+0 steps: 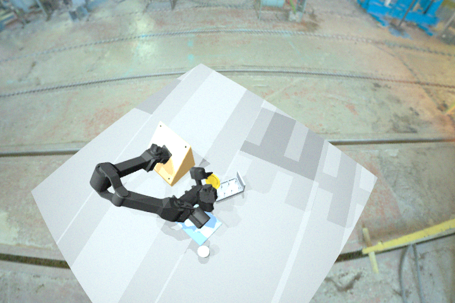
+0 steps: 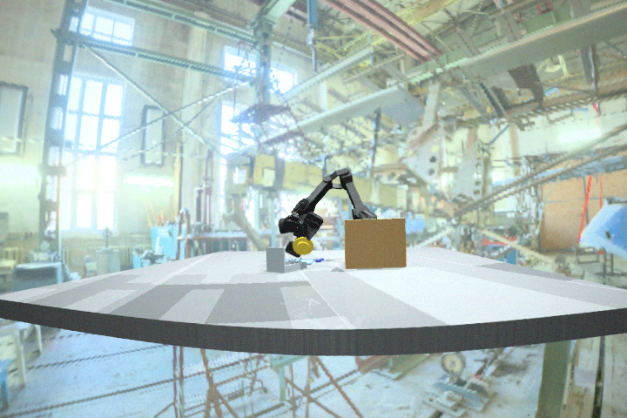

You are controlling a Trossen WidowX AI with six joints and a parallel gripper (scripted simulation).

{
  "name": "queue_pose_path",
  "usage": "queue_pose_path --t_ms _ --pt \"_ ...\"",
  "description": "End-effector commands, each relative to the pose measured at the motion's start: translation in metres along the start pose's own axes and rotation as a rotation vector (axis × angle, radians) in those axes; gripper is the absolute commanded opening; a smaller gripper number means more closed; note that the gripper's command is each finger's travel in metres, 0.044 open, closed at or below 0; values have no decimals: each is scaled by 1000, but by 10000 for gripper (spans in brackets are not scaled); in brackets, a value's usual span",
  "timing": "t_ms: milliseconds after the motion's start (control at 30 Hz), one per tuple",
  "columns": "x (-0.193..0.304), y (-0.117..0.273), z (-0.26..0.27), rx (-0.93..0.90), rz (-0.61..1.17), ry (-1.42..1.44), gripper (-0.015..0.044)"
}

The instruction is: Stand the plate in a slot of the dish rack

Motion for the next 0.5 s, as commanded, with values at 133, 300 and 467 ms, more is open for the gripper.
queue_pose_path --t_ms 133,300,467 --pt "13 1 -8 -20 -159 190 0" --pt "21 2 -13 -10 -246 299 0" --pt "29 2 -17 15 -334 408 0"
Point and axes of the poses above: the point midway between the two fingers, 35 mm back from their tips, its own y axis back along the fingers, its own z axis across the jaws, x = y × z, the point moved 7 cm from there along y, back along the fingers, and after that the axes turned 1 degree about -y, right-handed, at the moved point
